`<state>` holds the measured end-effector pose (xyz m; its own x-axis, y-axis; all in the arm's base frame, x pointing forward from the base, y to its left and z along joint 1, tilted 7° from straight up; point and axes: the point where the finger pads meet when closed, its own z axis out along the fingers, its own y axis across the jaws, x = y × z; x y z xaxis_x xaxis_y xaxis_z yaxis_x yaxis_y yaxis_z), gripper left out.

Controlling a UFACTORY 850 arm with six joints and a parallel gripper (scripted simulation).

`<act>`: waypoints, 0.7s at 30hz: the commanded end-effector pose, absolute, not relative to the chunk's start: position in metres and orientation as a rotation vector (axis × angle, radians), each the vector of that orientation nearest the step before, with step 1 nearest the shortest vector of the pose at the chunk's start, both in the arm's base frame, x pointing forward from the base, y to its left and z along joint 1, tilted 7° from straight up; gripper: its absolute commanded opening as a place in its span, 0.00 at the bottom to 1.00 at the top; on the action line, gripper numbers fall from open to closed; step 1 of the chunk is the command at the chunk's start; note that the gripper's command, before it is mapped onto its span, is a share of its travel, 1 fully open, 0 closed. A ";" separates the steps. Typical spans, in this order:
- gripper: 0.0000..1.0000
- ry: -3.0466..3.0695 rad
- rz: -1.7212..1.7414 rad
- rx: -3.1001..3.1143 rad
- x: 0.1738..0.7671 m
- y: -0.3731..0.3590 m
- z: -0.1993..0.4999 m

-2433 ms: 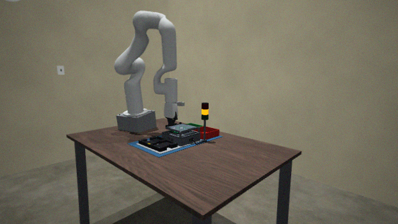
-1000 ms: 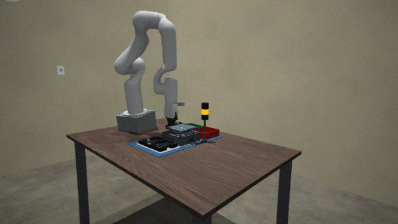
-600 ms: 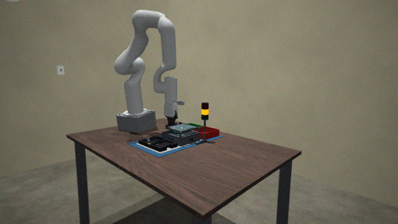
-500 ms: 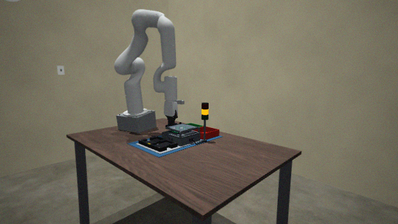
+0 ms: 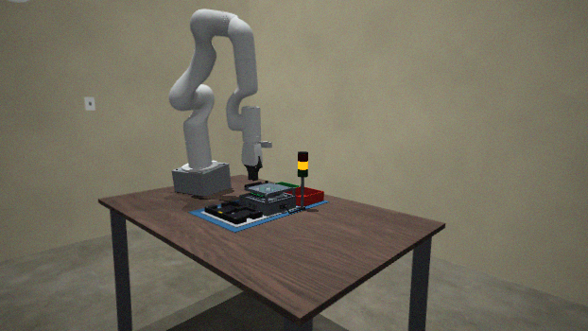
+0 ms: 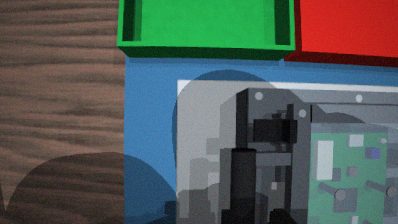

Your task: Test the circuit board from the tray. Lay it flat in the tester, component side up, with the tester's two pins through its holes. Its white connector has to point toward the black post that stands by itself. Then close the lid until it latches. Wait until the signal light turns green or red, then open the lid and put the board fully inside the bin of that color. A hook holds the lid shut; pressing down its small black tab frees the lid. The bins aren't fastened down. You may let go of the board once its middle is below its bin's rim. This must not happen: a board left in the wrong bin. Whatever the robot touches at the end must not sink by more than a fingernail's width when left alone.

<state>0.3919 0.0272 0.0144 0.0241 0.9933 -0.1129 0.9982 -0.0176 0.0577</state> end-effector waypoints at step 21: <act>0.24 2.120 -0.097 2.165 0.391 0.034 0.067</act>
<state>0.3904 0.0330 0.0606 0.0262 0.9931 -0.1140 0.9946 -0.0145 0.1023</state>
